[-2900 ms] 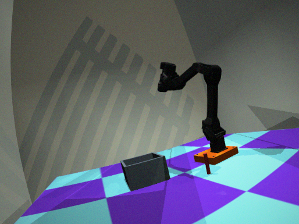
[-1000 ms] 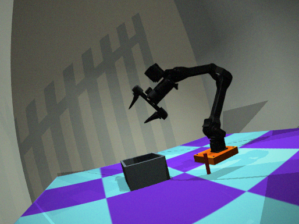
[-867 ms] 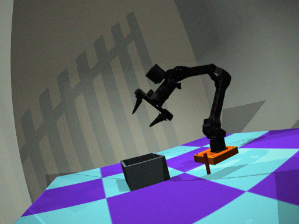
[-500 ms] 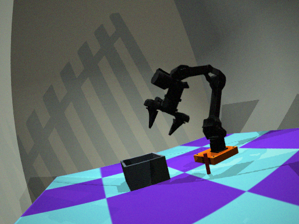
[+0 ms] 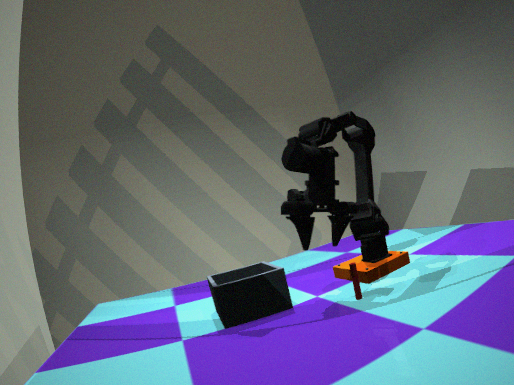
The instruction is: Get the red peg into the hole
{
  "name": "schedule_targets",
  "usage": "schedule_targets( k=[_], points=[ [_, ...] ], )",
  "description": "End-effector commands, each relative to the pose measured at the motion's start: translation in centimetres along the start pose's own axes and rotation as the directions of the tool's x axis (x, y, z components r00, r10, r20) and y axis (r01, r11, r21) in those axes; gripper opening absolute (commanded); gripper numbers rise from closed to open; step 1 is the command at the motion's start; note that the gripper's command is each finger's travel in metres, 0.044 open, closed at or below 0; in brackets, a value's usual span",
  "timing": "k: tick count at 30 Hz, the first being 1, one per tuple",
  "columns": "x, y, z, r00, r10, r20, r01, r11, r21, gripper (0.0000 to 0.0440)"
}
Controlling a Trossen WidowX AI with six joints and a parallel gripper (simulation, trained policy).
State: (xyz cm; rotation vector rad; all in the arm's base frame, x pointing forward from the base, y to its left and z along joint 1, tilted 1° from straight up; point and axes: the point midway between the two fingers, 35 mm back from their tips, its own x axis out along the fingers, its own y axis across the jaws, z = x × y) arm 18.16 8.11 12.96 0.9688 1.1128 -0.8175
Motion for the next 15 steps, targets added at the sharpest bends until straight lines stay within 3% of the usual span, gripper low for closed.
schedule_targets(
  k=[1,15],
  points=[
    [1.2,-1.0,-1.6,0.998,-0.051,-0.029,0.049,0.998,-0.042,0.0440],
    [6.5,-1.5,-5.1,0.995,-0.028,-0.099,0.016,0.993,-0.118,0.0440]
  ],
)
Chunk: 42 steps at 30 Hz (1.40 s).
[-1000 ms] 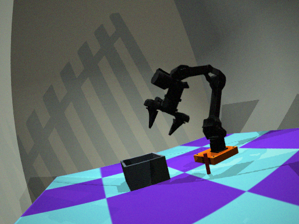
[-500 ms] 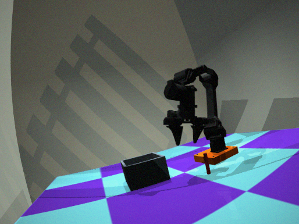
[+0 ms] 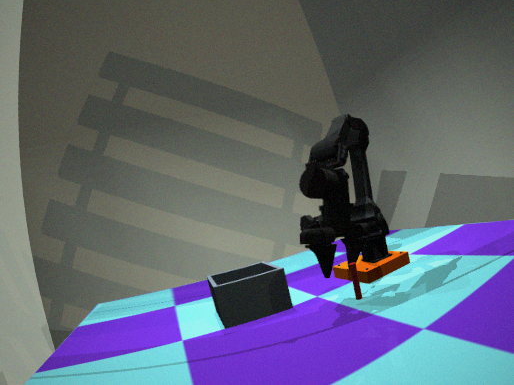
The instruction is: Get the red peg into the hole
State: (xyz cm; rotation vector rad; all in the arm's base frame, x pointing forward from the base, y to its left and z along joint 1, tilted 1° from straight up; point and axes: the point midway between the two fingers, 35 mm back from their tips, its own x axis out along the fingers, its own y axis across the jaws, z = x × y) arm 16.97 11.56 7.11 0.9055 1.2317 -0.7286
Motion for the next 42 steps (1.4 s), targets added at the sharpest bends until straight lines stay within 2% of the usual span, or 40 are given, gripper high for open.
schedule_targets(
  k=[1,5,7,23,30,42],
  points=[
    [1.8,-0.3,-0.7,1.000,0.003,-0.020,-0.003,1.000,-0.005,0.0440],
    [3.2,-0.5,-1.2,0.999,0.011,-0.036,-0.011,1.000,-0.001,0.0434],
    [3.6,-0.6,-1.4,0.999,0.010,-0.043,-0.010,1.000,0.005,0.0411],
    [4.1,-1.0,-2.0,0.987,-0.044,-0.152,0.043,0.999,-0.010,0.0002],
    [2.3,0.7,-0.9,0.993,0.011,-0.114,-0.018,0.998,-0.059,0.0000],
    [-2.6,4.0,2.5,0.994,0.110,-0.017,-0.111,0.984,-0.137,0.0000]
  ],
)
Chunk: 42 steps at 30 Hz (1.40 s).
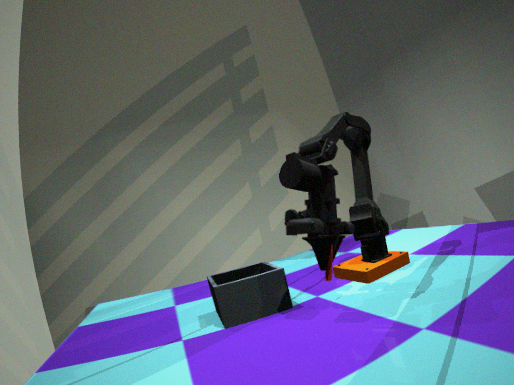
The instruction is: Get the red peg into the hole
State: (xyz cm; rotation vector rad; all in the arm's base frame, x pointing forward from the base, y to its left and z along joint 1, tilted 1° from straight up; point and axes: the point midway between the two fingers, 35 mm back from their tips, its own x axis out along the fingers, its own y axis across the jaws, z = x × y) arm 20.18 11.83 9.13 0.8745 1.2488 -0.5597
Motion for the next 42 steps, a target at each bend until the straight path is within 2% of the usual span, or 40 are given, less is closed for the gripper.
schedule_targets(
  k=[1,7,18,42],
  points=[
    [-1.6,1.0,1.5,0.999,0.023,0.041,-0.022,0.999,-0.023,0.0000],
    [-3.3,2.2,4.1,0.994,0.043,0.097,-0.041,0.999,-0.025,0.0000],
    [-3.9,3.0,9.4,0.983,0.041,0.176,-0.047,0.998,0.030,0.0000],
    [-1.9,2.5,18.3,0.967,-0.006,0.253,-0.035,0.987,0.157,0.0002]
  ],
)
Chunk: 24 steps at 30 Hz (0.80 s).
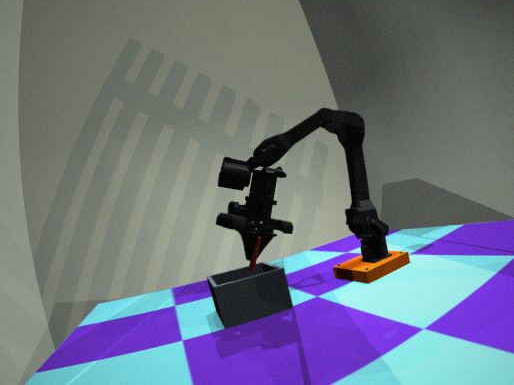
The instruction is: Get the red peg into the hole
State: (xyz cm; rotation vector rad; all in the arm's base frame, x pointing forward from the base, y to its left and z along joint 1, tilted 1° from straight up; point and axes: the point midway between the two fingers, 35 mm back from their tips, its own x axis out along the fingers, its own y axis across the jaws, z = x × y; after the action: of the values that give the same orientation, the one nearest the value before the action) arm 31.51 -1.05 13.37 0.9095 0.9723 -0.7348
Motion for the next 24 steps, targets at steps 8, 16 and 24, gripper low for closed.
schedule_targets(
  k=[8,16,24],
  points=[
    [2.6,-0.1,2.1,0.999,-0.029,-0.021,0.030,0.999,0.029,0.0009],
    [5.0,-0.4,2.3,0.996,-0.067,-0.054,0.068,0.997,0.026,0.0011],
    [6.8,-0.8,2.6,0.991,-0.116,-0.074,0.114,0.993,-0.021,0.0153]
  ],
)
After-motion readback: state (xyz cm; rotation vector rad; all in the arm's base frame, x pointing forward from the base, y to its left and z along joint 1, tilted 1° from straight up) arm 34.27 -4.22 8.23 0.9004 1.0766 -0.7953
